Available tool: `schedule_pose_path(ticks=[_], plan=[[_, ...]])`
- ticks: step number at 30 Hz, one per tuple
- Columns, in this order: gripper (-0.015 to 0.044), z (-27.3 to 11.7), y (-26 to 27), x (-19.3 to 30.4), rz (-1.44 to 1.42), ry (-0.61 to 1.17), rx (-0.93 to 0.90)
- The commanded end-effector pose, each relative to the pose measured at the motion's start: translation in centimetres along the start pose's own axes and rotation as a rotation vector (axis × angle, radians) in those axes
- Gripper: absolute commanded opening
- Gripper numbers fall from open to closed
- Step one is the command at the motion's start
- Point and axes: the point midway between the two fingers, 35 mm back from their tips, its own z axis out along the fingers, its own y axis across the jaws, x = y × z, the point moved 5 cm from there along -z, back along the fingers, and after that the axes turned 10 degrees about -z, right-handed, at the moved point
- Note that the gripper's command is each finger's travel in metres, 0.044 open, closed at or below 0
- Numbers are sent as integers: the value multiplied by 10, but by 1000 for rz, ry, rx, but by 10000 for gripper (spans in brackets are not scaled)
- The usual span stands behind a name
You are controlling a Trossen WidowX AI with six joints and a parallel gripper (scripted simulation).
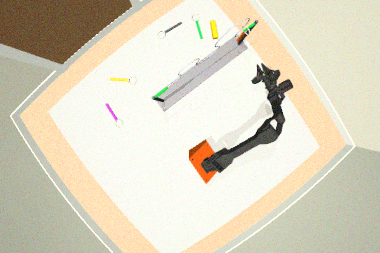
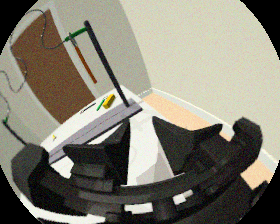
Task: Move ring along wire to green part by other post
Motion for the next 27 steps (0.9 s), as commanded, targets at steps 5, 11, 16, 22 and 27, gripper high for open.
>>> schedule_pose_path(ticks=[5,11,16,22,27], plan=[[160,53,60,-16,-342,-232,-249],[160,53,57,-17,-342,-232,-248],[160,56,47,-20,-343,-232,-248],[160,87,64,-70,-341,-235,-246],[160,90,66,-77,-341,-235,-245]])
